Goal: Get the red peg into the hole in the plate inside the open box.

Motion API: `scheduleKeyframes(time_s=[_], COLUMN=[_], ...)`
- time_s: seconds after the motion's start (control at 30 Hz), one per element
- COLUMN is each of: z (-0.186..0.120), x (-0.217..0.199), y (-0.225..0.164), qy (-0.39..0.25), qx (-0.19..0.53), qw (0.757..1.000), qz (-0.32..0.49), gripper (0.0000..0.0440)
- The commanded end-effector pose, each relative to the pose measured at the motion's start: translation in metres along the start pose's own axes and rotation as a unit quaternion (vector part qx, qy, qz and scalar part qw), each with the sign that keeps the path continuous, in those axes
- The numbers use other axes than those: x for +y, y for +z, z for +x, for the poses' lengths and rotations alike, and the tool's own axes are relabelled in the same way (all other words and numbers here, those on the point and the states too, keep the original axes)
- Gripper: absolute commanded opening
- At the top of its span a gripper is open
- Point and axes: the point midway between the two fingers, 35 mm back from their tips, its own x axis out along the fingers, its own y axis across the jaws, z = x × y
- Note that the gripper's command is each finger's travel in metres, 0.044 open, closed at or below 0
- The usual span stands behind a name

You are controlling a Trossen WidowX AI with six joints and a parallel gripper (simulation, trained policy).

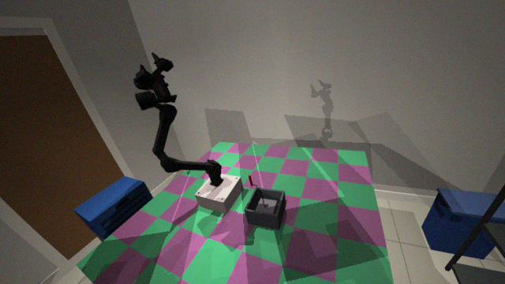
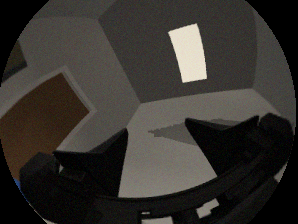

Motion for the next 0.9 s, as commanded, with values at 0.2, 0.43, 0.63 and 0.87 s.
scheduleKeyframes(time_s=[0.2, 0.43, 0.63, 0.87], z=[-0.005, -0.025, -0.053, -0.099], x=[-0.055, -0.108, -0.149, -0.191], y=[-0.049, -0.107, -0.155, -0.207], qy=[-0.109, -0.212, -0.301, -0.402], qx=[0.028, 0.075, 0.117, 0.165], qw=[0.993, 0.972, 0.942, 0.895], qz=[0.028, 0.068, 0.09, 0.104], gripper=[0.044, 0.044, 0.044, 0.044])
